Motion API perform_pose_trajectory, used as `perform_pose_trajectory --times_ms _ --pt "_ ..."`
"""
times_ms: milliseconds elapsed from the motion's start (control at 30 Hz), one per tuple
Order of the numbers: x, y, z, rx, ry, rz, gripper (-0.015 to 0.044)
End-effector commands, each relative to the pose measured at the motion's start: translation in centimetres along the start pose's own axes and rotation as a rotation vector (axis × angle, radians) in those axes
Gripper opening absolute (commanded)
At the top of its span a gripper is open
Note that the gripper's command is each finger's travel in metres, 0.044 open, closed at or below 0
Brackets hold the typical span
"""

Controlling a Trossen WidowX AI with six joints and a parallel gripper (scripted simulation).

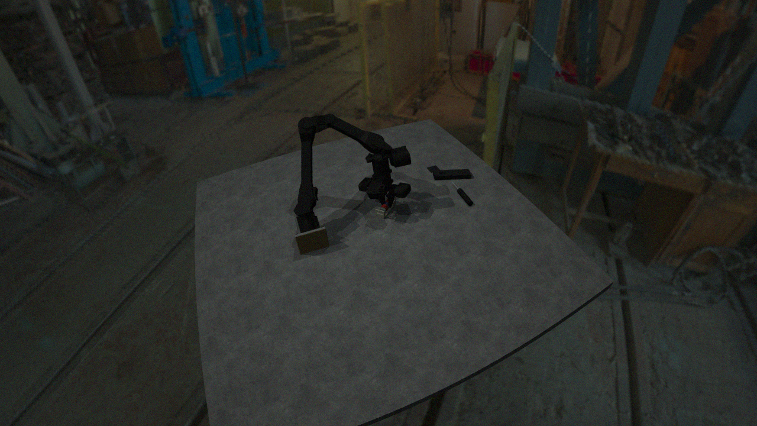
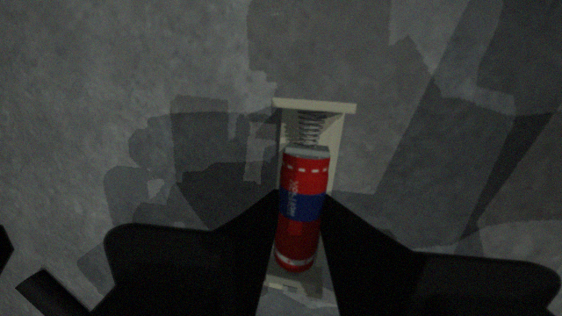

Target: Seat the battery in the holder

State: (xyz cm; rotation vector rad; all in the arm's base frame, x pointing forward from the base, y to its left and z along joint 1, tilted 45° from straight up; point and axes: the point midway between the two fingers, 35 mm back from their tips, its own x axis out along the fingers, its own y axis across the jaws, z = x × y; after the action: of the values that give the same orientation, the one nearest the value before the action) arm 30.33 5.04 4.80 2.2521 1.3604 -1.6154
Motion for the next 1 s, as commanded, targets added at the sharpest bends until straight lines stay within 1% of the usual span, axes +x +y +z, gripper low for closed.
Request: perform_pose_trajectory --times_ms 0,233,367,833,967 --pt "0.0 0.0 -0.1 0.001 0.000 -0.001 0.0086" --pt "0.0 0.0 -0.2 0.001 0.001 0.000 0.0086" --pt "0.0 0.0 -0.2 0.001 0.001 0.000 0.0188" --pt "-1.5 0.2 0.0 -0.001 0.000 0.001 0.0188" --pt "-2.2 0.4 0.0 0.002 0.001 0.002 0.0293"
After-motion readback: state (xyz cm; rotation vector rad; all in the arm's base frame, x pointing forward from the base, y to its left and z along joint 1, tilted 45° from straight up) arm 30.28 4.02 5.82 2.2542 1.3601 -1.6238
